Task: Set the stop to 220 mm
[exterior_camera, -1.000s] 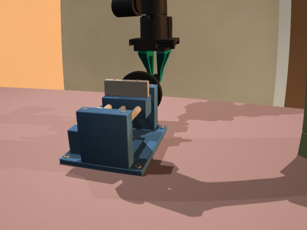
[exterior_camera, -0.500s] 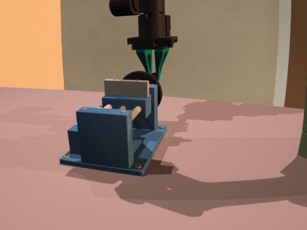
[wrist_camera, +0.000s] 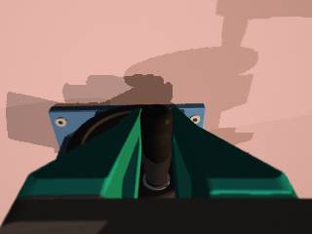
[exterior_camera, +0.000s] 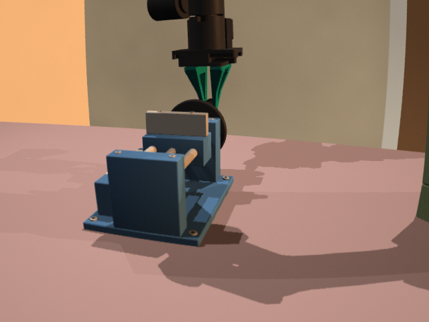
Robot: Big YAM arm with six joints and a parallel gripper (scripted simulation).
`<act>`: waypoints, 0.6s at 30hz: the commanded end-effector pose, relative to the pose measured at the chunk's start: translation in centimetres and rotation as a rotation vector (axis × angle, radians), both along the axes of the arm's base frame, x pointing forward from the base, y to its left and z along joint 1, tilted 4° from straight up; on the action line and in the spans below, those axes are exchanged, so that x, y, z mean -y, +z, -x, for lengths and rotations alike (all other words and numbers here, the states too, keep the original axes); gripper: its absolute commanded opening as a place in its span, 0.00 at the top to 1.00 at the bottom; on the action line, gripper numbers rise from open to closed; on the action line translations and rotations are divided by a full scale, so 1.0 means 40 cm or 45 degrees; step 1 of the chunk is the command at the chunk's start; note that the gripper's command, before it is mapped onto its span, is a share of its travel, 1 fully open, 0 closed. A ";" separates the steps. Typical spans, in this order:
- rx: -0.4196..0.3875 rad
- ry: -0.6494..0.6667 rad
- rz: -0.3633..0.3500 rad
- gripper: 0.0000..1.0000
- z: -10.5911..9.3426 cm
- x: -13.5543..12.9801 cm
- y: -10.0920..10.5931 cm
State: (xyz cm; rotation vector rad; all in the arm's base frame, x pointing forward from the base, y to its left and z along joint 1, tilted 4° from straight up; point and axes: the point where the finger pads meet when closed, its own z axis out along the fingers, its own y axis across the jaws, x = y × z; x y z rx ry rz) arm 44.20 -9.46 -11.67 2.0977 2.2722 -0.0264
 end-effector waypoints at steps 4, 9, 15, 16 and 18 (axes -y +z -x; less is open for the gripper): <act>0.118 0.004 0.018 0.94 -0.107 -0.004 0.098; 0.119 0.004 0.018 0.94 -0.127 -0.006 0.097; 0.124 0.004 0.017 0.94 -0.139 -0.007 0.093; 0.131 0.004 0.018 0.94 -0.143 -0.007 0.095; 0.131 0.004 0.018 0.94 -0.143 -0.007 0.095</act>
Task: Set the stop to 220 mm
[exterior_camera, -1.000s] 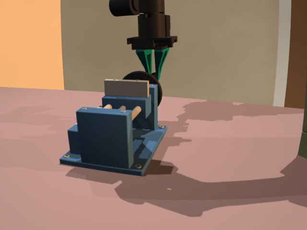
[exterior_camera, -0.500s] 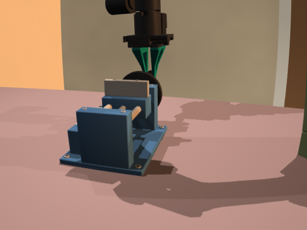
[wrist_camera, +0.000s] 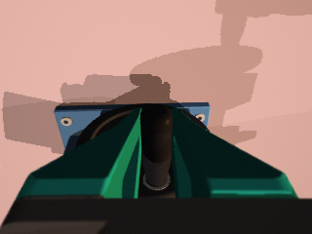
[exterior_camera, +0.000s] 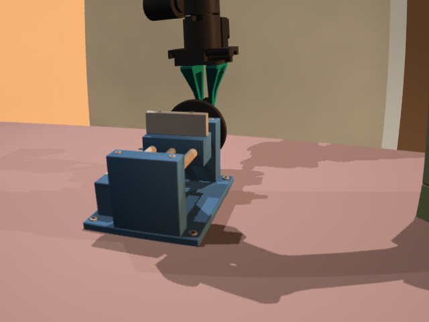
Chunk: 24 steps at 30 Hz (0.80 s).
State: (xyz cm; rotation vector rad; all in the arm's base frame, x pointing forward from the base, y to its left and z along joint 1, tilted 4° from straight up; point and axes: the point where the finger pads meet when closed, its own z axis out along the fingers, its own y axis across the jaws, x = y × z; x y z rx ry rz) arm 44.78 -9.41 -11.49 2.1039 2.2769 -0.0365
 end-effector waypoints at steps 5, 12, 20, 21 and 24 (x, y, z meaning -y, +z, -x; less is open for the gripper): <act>0.101 0.006 0.012 0.94 -0.123 -0.010 0.051; 0.161 0.006 0.022 0.94 -0.173 -0.008 0.096; 0.106 0.006 0.012 0.94 -0.160 -0.013 0.037; 0.112 0.006 0.013 0.94 -0.167 -0.012 0.032; 0.112 0.006 0.013 0.94 -0.183 -0.013 0.014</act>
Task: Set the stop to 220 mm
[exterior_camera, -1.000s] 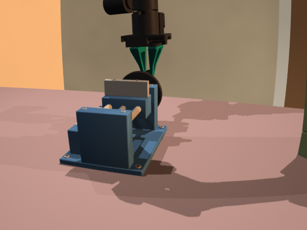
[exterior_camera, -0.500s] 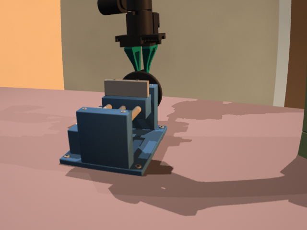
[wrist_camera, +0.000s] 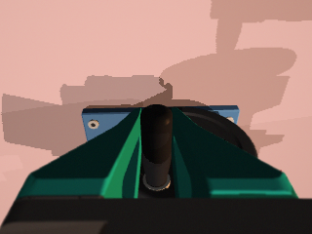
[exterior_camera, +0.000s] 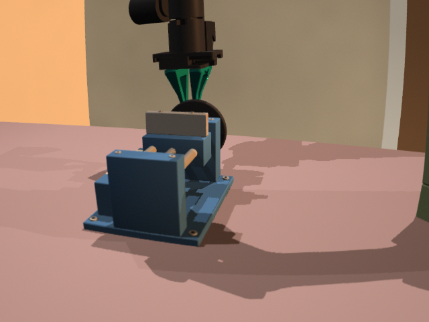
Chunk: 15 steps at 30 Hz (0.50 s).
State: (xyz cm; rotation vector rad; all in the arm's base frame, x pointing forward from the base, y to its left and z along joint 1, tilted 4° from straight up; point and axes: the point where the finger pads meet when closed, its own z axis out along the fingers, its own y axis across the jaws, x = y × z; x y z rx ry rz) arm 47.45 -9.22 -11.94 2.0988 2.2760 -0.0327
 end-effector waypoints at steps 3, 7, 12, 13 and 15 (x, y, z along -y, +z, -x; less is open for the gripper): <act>0.105 0.003 0.011 0.94 -0.125 -0.009 0.013; 0.105 0.003 0.011 0.94 -0.133 -0.009 0.003; 0.105 0.003 0.011 0.94 -0.134 -0.009 -0.003; 0.105 0.003 0.011 0.94 -0.133 -0.008 -0.008; 0.104 0.003 0.011 0.94 -0.132 -0.008 -0.025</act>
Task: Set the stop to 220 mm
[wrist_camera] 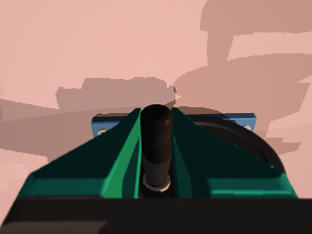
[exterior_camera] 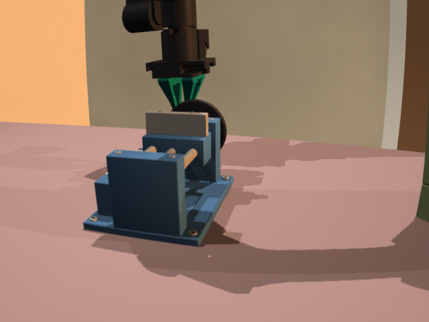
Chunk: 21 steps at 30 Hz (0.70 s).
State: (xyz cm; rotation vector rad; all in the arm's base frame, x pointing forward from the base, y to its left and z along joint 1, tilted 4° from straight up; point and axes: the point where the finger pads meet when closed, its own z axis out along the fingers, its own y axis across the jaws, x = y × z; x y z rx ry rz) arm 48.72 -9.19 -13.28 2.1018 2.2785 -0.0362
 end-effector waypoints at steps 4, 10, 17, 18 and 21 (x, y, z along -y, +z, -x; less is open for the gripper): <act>0.107 0.007 0.013 0.94 -0.095 0.002 -0.030; 0.106 0.007 0.013 0.94 -0.092 0.007 -0.047; 0.073 0.007 0.008 0.94 -0.044 0.015 -0.076; 0.058 0.005 0.006 0.94 -0.023 0.016 -0.088; 0.057 0.002 0.008 0.94 -0.010 0.022 -0.102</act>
